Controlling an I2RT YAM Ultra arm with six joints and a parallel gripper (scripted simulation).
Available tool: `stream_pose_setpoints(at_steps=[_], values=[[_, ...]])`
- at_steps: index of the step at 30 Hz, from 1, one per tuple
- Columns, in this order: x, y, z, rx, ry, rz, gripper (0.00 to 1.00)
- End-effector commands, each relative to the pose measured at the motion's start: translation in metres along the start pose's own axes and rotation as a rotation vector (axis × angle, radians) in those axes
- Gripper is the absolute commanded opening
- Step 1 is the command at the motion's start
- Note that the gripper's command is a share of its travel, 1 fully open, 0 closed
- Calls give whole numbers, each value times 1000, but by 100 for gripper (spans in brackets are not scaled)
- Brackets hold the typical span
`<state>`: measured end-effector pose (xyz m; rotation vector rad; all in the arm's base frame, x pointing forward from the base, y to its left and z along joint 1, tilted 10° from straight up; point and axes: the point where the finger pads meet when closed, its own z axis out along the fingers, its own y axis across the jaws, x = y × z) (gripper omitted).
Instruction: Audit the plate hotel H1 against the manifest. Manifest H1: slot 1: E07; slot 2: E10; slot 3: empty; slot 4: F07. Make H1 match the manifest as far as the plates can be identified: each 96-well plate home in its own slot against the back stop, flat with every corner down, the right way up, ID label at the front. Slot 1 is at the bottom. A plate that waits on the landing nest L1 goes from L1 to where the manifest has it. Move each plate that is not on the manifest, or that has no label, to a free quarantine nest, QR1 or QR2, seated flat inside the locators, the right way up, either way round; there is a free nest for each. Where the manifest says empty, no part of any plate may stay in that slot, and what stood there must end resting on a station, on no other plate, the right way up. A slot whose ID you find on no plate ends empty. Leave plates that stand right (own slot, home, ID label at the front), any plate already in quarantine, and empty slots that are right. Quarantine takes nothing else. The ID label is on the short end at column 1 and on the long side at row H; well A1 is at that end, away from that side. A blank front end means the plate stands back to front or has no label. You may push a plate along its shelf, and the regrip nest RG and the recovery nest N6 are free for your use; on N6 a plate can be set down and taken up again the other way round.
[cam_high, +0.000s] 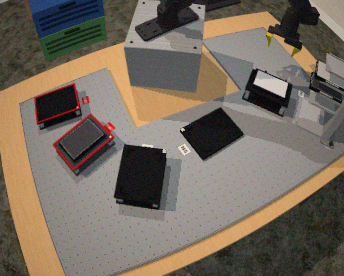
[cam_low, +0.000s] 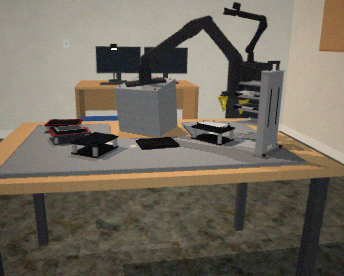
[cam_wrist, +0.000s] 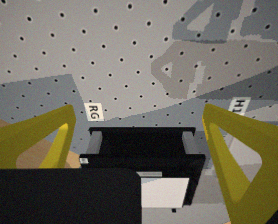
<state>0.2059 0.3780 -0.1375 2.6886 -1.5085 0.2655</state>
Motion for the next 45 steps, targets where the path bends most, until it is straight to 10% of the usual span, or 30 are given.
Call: stream_pose_setpoints(at_steps=[1, 12, 45], values=[[-4, -6, -9, 23, -17, -2, 100], [-4, -6, -9, 23, -17, -2, 100], [-10, -10, -71, 44, -37, -1, 100]])
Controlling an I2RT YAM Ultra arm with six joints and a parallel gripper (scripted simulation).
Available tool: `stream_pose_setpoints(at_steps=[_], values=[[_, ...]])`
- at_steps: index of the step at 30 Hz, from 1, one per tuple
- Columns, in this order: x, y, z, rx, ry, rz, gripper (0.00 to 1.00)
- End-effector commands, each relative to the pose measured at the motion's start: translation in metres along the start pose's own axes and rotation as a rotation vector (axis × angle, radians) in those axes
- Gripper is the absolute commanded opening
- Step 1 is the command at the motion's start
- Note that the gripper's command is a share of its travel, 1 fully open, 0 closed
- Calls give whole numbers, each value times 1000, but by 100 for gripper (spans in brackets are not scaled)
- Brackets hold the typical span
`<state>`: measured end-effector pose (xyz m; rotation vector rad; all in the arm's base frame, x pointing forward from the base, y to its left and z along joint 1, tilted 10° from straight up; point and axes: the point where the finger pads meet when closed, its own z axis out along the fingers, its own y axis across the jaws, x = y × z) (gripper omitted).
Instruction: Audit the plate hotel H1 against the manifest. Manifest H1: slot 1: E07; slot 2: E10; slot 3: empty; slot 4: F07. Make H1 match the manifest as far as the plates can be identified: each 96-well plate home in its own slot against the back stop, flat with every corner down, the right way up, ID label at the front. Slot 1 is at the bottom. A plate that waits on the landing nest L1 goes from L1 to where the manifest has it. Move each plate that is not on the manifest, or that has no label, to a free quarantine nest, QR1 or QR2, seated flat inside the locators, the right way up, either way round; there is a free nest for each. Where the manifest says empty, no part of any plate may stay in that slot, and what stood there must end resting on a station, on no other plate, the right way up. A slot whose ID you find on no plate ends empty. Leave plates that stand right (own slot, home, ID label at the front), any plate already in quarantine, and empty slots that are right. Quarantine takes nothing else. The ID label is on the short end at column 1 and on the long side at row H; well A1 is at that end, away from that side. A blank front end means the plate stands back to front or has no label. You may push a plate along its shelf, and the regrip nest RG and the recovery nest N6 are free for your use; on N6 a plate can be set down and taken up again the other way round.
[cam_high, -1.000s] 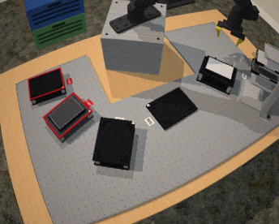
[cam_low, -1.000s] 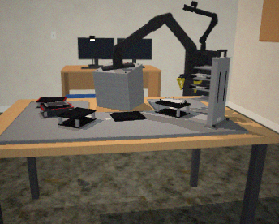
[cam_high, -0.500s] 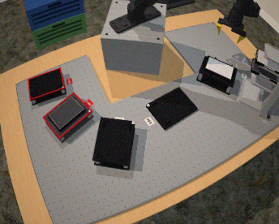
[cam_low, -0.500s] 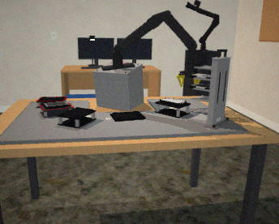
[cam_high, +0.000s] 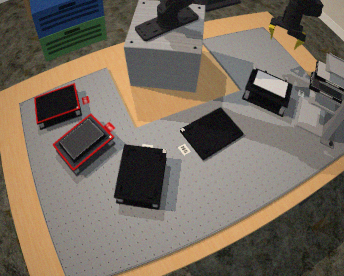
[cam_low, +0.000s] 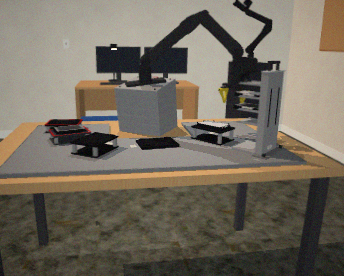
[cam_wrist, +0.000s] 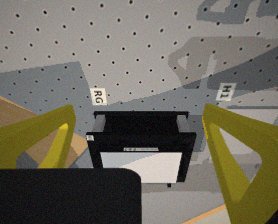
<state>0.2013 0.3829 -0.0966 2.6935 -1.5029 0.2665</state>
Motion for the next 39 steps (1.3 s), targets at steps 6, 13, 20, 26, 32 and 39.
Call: stream_pose_setpoints(at_steps=[6, 13, 20, 26, 32, 39], values=[[-11, -9, -31, 42, -37, 4, 100], [-11, -10, -31, 44, -38, 4, 100], [-11, -10, -31, 44, -38, 4, 100], [-11, -10, -31, 44, -38, 4, 100], [-10, -9, -39, 42, -37, 3, 100], [-10, -8, -58, 41, -38, 3, 100]])
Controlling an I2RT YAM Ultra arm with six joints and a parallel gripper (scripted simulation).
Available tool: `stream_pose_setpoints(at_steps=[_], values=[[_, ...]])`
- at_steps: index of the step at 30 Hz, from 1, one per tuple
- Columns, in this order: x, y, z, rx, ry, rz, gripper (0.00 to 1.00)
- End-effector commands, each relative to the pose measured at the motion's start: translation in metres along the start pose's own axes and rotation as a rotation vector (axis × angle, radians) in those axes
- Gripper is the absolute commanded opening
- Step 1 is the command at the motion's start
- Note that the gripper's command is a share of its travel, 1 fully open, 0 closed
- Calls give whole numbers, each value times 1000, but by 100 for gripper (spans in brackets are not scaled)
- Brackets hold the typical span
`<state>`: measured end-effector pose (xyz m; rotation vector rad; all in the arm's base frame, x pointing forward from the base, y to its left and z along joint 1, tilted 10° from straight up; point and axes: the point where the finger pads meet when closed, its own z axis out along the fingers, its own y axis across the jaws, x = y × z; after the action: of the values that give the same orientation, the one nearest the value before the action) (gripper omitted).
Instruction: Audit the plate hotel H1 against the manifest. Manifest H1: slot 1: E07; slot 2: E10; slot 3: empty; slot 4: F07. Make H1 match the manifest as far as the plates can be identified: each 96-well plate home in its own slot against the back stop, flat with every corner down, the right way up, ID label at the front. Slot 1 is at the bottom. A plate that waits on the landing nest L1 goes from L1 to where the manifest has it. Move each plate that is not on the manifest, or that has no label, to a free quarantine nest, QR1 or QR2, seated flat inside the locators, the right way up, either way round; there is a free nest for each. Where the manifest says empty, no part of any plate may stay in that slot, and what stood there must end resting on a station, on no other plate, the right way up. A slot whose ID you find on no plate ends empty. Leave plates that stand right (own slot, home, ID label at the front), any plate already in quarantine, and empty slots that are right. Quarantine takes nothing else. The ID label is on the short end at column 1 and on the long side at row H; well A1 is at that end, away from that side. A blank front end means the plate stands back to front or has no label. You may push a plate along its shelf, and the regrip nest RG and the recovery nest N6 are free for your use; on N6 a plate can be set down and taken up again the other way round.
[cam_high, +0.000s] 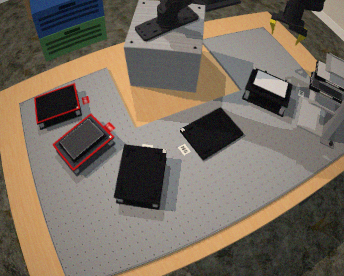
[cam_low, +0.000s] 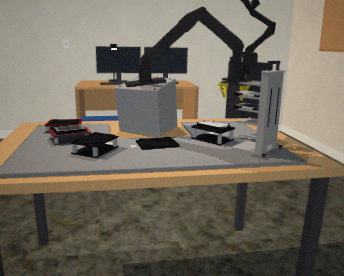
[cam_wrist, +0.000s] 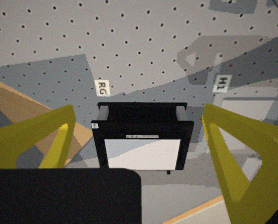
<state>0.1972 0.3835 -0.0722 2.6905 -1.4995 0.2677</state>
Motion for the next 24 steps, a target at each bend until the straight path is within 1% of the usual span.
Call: stream_pose_setpoints(at_steps=[1, 5, 7, 22, 24], values=[[-11, -10, -36, 44, -41, 5, 100], [-11, -9, -47, 44, -41, 5, 100], [-11, -9, -47, 44, -41, 5, 100], [-10, -7, -87, 43, -42, 5, 100], [-10, -7, -87, 43, -42, 5, 100]])
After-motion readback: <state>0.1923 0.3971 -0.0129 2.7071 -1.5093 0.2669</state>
